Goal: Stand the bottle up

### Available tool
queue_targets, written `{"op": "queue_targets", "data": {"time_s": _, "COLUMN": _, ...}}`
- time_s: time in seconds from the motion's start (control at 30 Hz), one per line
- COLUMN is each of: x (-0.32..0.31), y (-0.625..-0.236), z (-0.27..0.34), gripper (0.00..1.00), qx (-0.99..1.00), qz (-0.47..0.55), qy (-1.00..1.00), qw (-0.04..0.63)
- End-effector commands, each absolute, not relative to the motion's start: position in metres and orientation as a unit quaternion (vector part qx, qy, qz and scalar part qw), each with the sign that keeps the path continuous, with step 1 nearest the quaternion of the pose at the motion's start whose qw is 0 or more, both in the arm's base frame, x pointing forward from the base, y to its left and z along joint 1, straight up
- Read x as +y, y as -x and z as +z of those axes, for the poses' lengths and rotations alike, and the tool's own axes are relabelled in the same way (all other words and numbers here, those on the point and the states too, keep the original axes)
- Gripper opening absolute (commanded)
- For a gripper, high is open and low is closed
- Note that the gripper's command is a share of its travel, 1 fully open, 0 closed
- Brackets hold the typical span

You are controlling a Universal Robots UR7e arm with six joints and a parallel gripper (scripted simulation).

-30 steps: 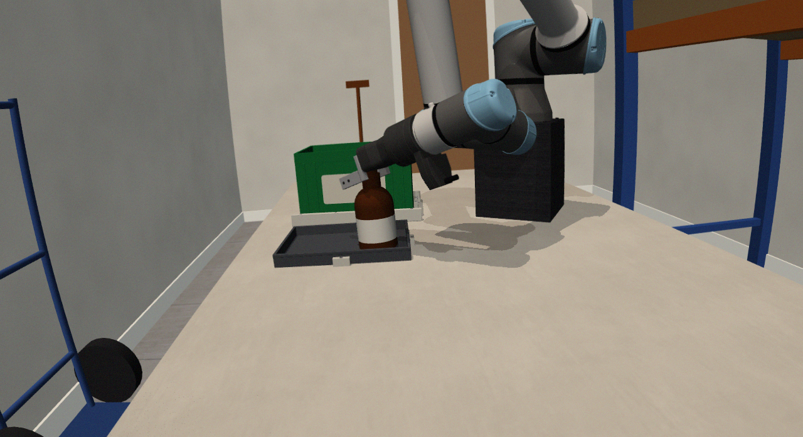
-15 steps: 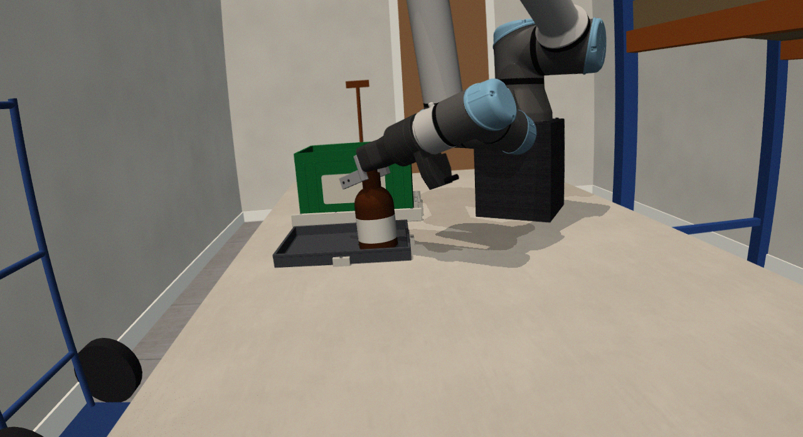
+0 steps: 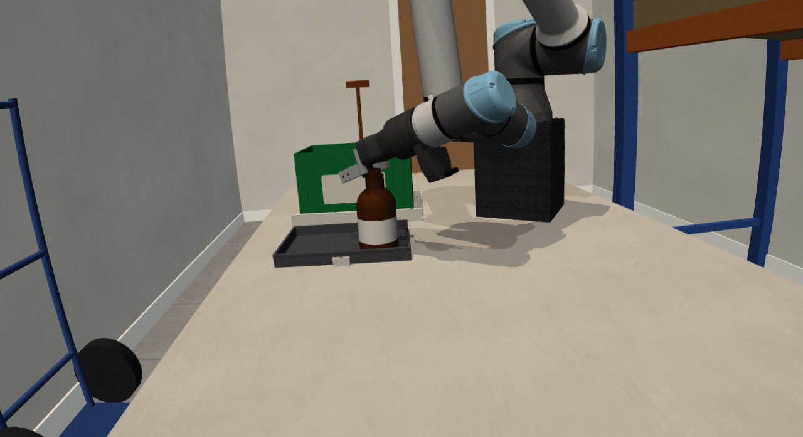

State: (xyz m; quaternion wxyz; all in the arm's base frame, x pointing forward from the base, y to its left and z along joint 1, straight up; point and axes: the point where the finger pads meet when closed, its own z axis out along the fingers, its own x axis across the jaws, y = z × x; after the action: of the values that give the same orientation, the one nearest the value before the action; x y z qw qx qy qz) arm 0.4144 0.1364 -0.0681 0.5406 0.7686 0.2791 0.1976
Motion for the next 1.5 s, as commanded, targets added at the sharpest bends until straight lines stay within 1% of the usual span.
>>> {"op": "queue_targets", "data": {"time_s": 0.0, "x": 0.137, "y": -0.415, "z": -0.063, "gripper": 1.00, "qx": 0.279, "qz": 0.198, "qy": -0.769, "qw": 0.541}}
{"op": "queue_targets", "data": {"time_s": 1.03, "x": 0.137, "y": -0.414, "z": 0.002, "gripper": 1.00, "qx": 0.279, "qz": 0.198, "qy": -0.769, "qw": 0.541}}
{"op": "queue_targets", "data": {"time_s": 1.47, "x": 0.137, "y": -0.414, "z": 0.017, "gripper": 1.00, "qx": 0.279, "qz": 0.198, "qy": -0.769, "qw": 0.541}}
